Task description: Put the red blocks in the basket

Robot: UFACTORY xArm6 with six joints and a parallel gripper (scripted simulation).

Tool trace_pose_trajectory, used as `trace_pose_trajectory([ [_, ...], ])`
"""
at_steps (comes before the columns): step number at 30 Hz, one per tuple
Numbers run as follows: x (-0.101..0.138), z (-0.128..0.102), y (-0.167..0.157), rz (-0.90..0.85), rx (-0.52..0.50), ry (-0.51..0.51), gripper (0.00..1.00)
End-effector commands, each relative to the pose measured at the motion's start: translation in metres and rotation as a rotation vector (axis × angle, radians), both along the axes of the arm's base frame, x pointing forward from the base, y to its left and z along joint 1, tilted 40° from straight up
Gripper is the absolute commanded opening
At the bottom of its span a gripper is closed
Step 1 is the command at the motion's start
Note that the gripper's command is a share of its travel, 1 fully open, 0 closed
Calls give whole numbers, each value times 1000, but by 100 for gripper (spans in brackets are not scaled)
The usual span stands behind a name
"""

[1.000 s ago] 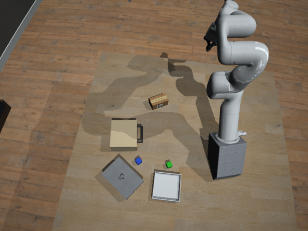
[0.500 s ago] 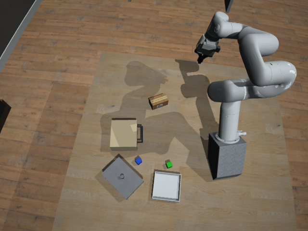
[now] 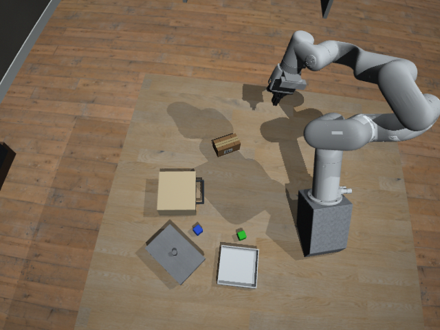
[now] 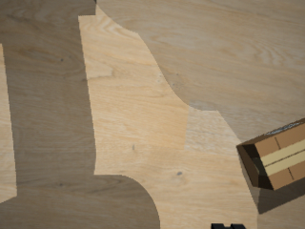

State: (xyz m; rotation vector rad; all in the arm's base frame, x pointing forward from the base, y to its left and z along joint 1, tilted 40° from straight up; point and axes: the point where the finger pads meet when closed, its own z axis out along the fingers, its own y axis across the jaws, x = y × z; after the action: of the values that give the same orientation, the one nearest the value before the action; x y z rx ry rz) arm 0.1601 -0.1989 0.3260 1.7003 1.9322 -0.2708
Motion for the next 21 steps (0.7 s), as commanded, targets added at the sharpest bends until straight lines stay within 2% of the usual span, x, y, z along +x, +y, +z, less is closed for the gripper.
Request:
trace_pose_trajectory([
  [1,17,-15,17,25,-24,49,0],
  [3,17,-15,17,25,-24,49,0],
  [8,42,-40,42,95,-51,107,0],
  [10,42,-40,42,95,-51,107,0],
  [12,51,-49,51,123,-65,128,0],
  [13,64,-61,64,156,-75,157,0],
  [16,64,-61,64,156,-75,157,0],
  [18,89,-85,90,226,-102,214,0],
  [21,89,-85,90,226,-102,214,0],
])
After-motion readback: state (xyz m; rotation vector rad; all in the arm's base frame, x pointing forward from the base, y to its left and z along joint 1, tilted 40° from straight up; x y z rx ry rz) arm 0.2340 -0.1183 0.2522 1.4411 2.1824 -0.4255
